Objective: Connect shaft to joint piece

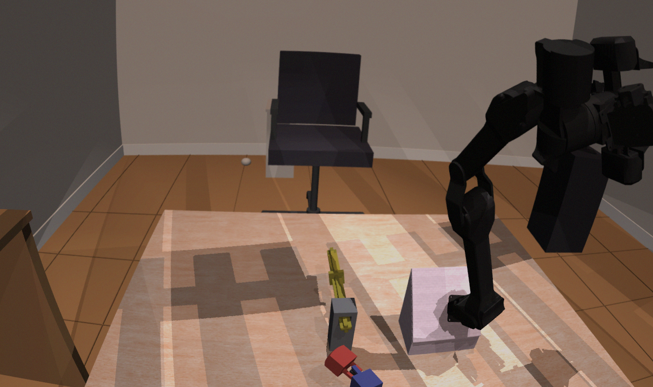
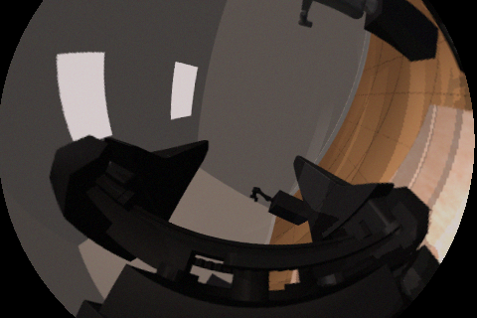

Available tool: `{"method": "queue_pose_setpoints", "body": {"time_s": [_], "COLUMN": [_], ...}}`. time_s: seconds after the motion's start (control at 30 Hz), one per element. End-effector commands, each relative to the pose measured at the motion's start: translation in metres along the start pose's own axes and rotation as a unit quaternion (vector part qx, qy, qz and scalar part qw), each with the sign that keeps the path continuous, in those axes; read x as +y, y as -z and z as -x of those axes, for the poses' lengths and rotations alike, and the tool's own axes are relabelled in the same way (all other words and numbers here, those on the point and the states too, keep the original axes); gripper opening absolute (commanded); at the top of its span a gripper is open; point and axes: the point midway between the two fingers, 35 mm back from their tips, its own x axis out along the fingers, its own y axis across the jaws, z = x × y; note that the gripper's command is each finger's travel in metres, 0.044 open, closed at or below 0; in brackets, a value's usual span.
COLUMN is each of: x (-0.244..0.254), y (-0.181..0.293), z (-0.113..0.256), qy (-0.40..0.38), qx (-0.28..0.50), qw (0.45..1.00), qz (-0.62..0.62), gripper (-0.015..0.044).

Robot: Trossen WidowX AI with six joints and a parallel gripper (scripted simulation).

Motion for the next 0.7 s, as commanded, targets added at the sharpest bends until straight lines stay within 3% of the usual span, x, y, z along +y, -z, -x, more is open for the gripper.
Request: {"method": "queue_pose_setpoints", "body": {"time_s": [0.0,0.37,0.67], "x": [-0.034,-0.137,-0.227], "y": [-0.029,-0.097,-0.152], "z": [-0.018,-0.035,-0.006], "qy": [0.047,0.192,0.32], "qx": [-0.032,-0.124,-0.194], "qw": [0.998,0.973,0.926], "qz": [-0.013,-0.038,-0.046], "gripper": [0.044,0.044,0.044]}}
